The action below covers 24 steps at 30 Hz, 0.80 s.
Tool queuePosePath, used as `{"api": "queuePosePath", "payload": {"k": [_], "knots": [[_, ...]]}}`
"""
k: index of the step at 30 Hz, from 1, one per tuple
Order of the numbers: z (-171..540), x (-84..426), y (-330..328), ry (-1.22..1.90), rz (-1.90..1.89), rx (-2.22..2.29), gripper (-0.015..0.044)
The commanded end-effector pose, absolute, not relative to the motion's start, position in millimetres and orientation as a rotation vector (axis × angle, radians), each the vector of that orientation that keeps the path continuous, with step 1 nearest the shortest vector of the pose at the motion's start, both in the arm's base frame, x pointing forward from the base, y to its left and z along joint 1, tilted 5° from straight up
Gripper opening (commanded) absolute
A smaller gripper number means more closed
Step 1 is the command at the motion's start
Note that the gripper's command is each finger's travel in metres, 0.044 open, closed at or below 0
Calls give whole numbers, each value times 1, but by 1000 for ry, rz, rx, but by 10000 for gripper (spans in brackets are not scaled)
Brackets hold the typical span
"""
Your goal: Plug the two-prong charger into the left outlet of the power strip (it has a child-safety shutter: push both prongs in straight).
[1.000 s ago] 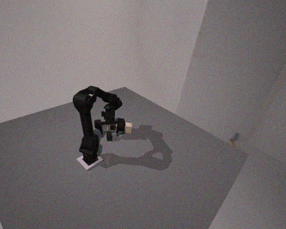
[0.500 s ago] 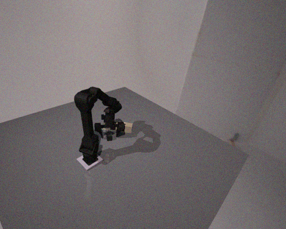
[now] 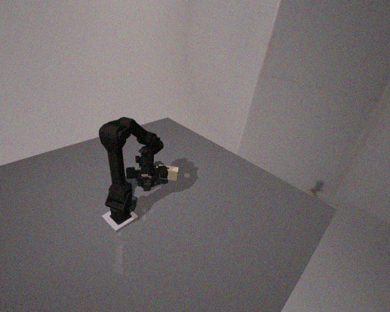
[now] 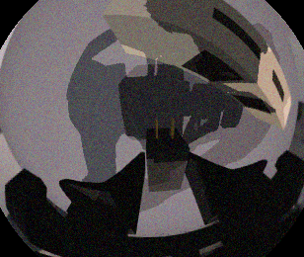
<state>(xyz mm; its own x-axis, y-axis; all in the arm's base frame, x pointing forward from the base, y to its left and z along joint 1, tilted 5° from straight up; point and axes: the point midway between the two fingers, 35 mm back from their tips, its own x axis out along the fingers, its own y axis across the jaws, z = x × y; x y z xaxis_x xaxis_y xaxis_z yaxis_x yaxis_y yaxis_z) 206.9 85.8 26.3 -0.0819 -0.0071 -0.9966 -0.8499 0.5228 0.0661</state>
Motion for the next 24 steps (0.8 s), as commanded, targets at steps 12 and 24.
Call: {"api": "queuePosePath", "payload": {"k": [12, 24], "knots": [[40, 209, 85, 1497, 831, -774, 0], [82, 208, 82, 1499, 828, -767, 0]]}}
